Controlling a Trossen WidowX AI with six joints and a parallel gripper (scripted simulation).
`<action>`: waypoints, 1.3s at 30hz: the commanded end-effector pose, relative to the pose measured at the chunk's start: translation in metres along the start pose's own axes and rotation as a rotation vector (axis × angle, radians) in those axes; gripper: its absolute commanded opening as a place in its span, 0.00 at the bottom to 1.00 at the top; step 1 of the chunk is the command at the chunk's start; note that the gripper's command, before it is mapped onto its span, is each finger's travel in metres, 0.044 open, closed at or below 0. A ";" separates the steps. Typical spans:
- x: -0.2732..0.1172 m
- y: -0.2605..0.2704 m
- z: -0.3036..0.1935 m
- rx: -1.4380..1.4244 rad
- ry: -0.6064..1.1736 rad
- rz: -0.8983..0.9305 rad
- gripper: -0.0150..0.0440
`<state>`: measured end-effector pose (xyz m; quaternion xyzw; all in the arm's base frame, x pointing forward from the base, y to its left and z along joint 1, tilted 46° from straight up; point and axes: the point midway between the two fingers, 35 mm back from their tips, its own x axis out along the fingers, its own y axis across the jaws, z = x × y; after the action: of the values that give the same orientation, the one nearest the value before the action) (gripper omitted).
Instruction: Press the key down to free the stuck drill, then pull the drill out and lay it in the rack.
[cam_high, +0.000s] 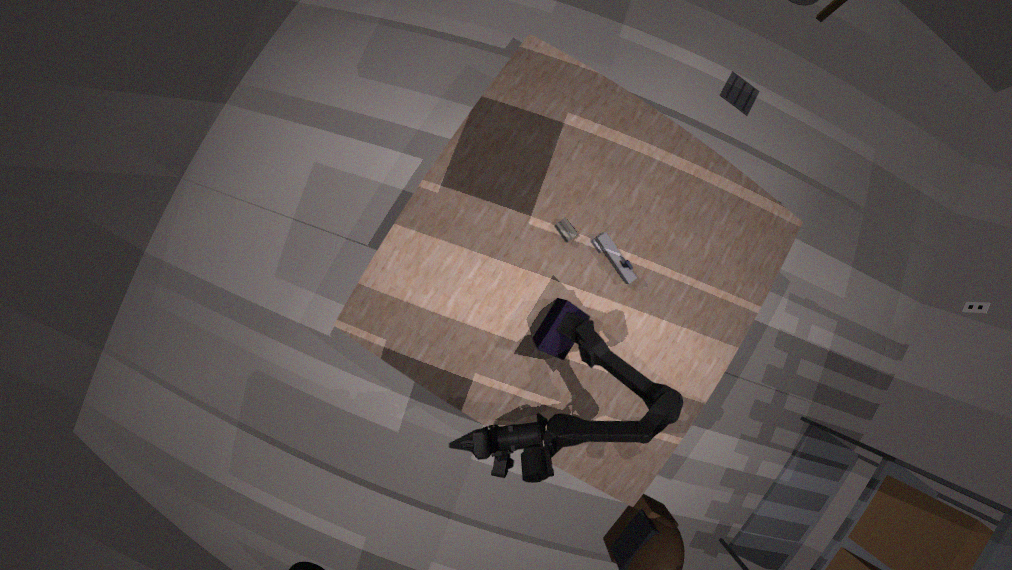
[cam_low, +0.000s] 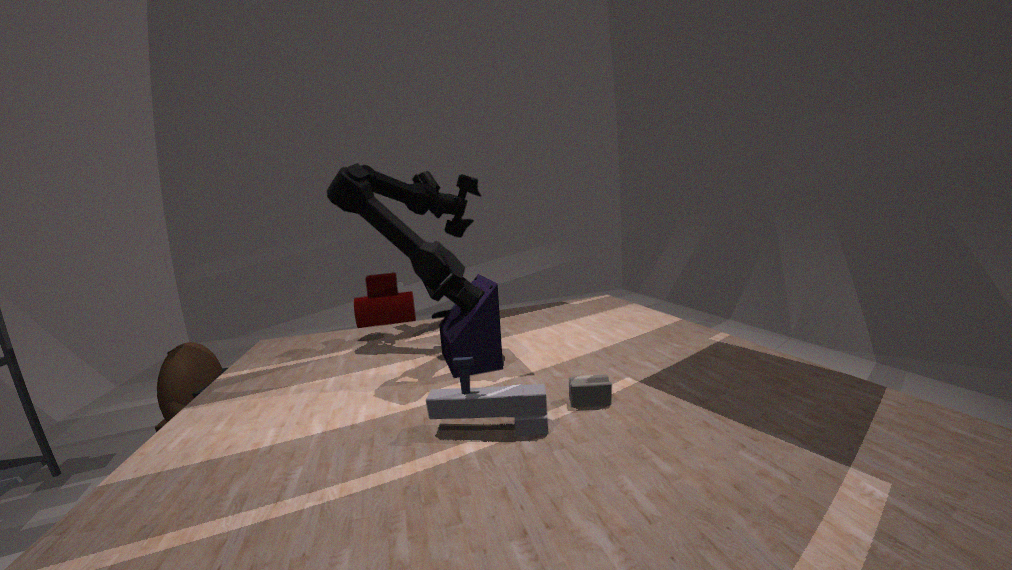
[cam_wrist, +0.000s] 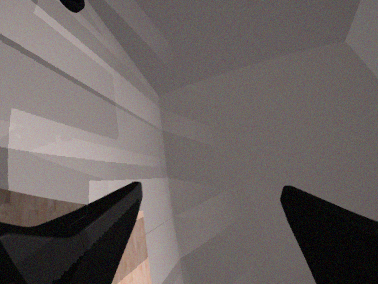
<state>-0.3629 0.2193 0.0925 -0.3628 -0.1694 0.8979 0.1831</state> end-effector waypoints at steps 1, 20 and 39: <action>0.000 0.000 0.000 0.000 0.000 0.000 0.89; -0.029 -0.120 -0.143 0.466 0.389 -0.295 0.25; -0.215 -0.166 -0.378 1.285 0.966 -0.806 0.25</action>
<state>0.0378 0.3505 0.0367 -0.4595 0.2950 0.5113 0.6636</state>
